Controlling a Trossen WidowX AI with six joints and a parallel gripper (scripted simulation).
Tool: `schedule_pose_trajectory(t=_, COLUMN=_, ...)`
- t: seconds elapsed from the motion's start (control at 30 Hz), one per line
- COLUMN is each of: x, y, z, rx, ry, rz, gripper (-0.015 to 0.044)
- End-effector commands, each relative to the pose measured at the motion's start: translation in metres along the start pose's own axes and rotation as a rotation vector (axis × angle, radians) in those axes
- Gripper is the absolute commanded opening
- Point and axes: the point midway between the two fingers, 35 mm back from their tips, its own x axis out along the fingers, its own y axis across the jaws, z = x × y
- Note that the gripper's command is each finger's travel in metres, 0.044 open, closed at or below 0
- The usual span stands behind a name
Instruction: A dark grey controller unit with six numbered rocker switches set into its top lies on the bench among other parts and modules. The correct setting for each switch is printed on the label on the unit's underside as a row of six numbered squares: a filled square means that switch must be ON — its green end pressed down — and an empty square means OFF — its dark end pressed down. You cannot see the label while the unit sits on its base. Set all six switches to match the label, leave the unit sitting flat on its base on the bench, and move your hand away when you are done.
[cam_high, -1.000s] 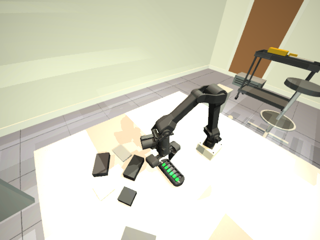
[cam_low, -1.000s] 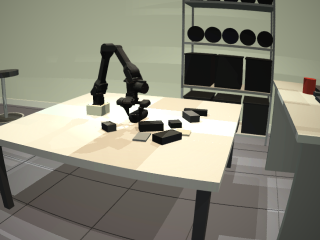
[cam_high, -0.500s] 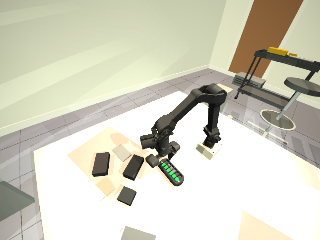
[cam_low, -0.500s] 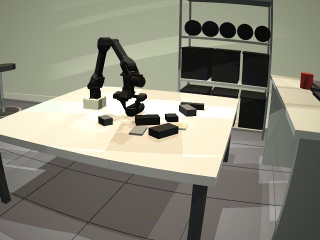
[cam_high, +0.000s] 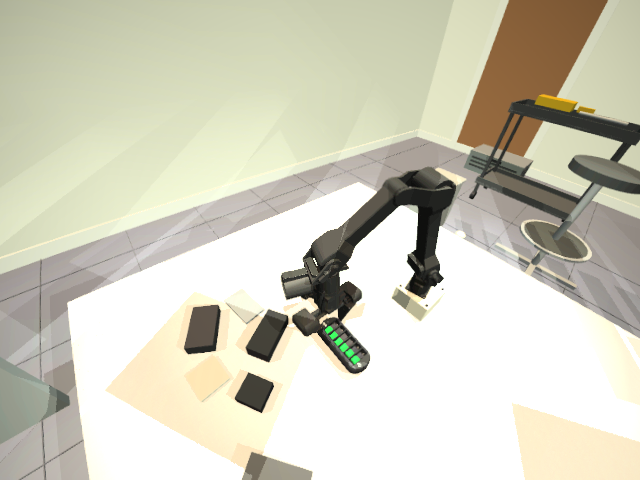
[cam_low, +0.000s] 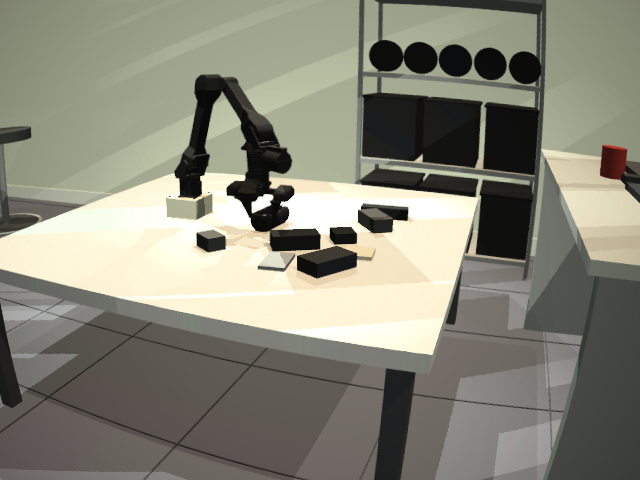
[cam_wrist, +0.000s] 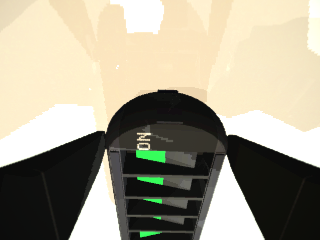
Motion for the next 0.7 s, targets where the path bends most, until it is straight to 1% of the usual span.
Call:
schedule_pose_trajectory(t=0.0, x=-0.003, y=0.000, z=-0.002, rx=0.001, ry=-0.002, rz=0.003, gripper=0.0336)
schedule_pose_trajectory(t=0.67, x=-0.016, y=0.000, z=-0.012, rx=0.001, ry=-0.032, rz=0.003, gripper=0.0336)
